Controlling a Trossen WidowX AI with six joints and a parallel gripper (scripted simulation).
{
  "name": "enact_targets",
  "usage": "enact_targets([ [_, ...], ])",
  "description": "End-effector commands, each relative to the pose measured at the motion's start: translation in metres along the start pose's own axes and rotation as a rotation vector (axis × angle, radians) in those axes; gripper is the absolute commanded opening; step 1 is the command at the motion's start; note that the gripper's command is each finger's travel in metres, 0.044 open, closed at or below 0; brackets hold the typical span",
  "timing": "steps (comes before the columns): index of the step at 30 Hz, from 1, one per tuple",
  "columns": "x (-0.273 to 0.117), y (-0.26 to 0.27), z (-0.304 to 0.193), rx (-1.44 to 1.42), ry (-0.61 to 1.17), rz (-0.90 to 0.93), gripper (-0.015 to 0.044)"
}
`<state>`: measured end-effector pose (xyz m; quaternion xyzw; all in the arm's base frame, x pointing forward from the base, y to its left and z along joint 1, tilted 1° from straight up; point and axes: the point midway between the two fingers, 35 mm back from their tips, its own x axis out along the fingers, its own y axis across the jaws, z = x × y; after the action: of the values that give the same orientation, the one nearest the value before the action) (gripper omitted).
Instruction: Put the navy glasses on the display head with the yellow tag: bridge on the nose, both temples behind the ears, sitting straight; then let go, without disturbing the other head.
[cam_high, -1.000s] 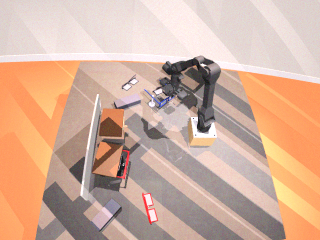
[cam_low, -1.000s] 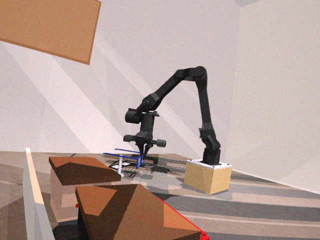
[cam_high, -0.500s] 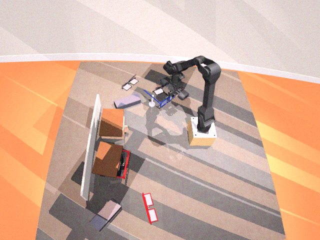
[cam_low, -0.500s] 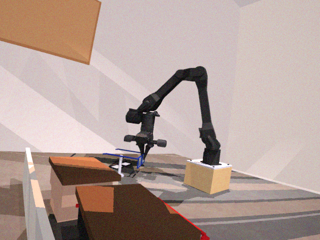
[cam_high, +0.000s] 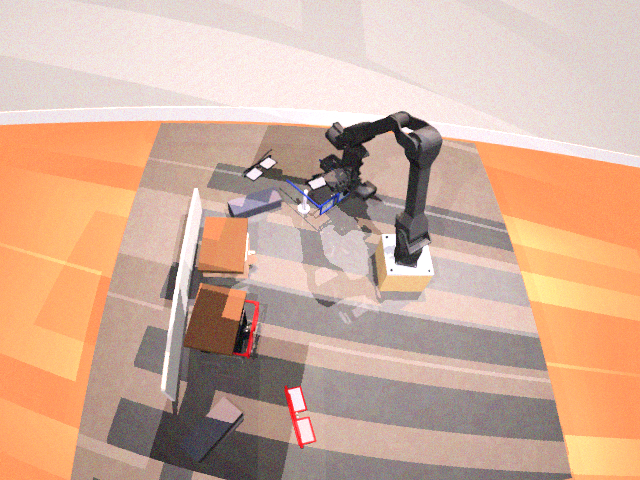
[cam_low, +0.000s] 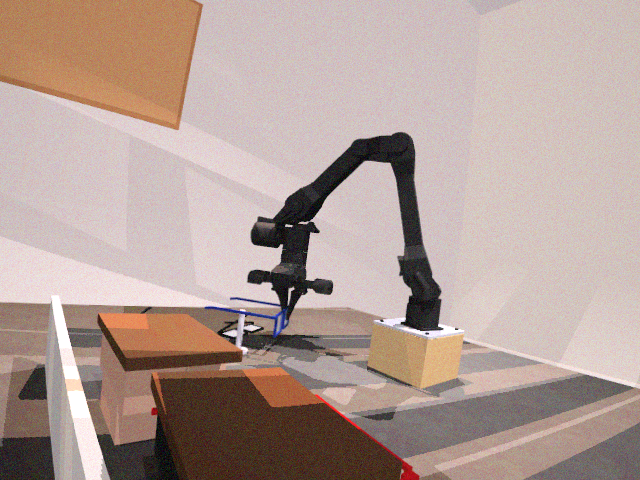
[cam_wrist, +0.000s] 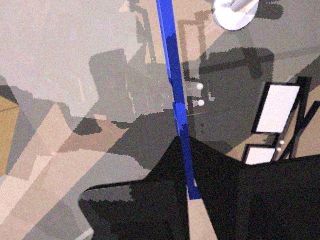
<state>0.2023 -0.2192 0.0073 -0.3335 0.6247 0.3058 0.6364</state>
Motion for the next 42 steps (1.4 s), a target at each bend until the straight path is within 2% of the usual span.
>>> enact_targets([
  [1, 0.000, 0.000, 0.003, 0.002, -0.002, -0.002, 0.0000],
  [6, -0.011, -0.001, 0.005, 0.002, -0.002, -0.002, 0.0000],
  [13, -0.059, 0.000, 0.009, 0.002, -0.003, -0.002, 0.0000],
  [20, -0.060, -0.001, 0.017, -0.041, -0.003, -0.002, 0.0000],
  [42, -0.060, 0.003, 0.126, -0.602, -0.012, -0.003, 0.0000],
])
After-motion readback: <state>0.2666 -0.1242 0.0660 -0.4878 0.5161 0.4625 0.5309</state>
